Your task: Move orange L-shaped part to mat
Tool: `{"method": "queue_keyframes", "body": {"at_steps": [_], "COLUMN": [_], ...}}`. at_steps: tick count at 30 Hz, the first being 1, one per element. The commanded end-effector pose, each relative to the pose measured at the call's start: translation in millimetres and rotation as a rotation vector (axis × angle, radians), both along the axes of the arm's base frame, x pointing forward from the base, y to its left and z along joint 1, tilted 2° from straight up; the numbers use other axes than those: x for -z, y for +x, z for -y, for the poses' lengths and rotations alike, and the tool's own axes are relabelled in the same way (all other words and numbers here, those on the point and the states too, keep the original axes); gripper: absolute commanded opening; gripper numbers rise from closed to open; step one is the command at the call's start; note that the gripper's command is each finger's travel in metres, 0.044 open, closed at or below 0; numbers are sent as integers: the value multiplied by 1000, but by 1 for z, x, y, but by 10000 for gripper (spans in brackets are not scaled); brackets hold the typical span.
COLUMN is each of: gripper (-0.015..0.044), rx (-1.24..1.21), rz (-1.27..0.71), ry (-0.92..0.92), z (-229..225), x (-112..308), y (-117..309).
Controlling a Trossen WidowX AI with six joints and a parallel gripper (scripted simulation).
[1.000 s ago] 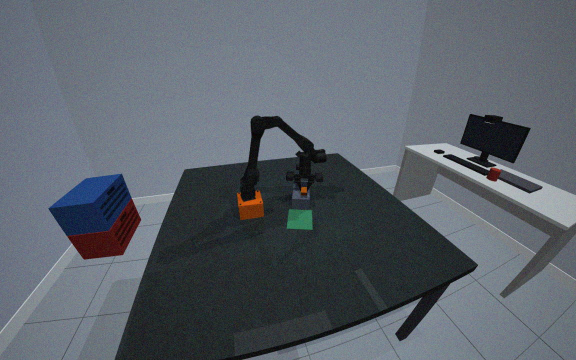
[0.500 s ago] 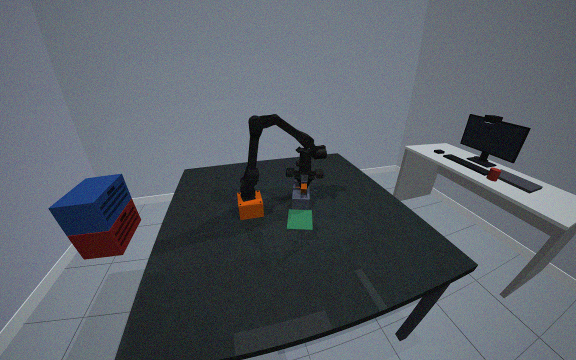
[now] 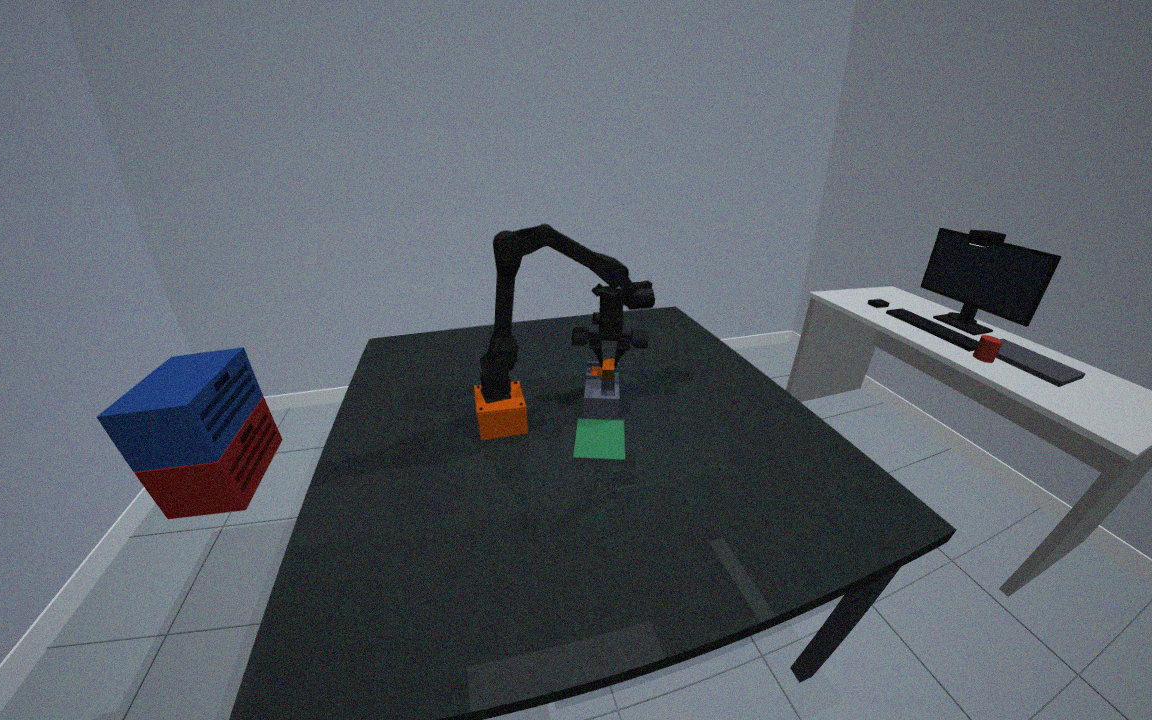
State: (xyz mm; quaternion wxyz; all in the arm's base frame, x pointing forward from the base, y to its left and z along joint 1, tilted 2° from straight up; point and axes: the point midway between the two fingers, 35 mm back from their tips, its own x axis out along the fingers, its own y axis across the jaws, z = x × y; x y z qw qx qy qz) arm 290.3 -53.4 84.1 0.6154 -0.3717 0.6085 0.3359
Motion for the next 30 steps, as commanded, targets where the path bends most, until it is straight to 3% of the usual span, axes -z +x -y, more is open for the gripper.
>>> {"method": "queue_keyframes", "body": {"at_steps": [1, 22, 30], "gripper": [0, 0, 0], "rx": [-1, -1, -1], "rz": [10, 10, 9], "ry": [4, 4, 3], "z": [-1, -2, 18], "x": [-8, -34, -33], "y": [1, 0, -12]}}
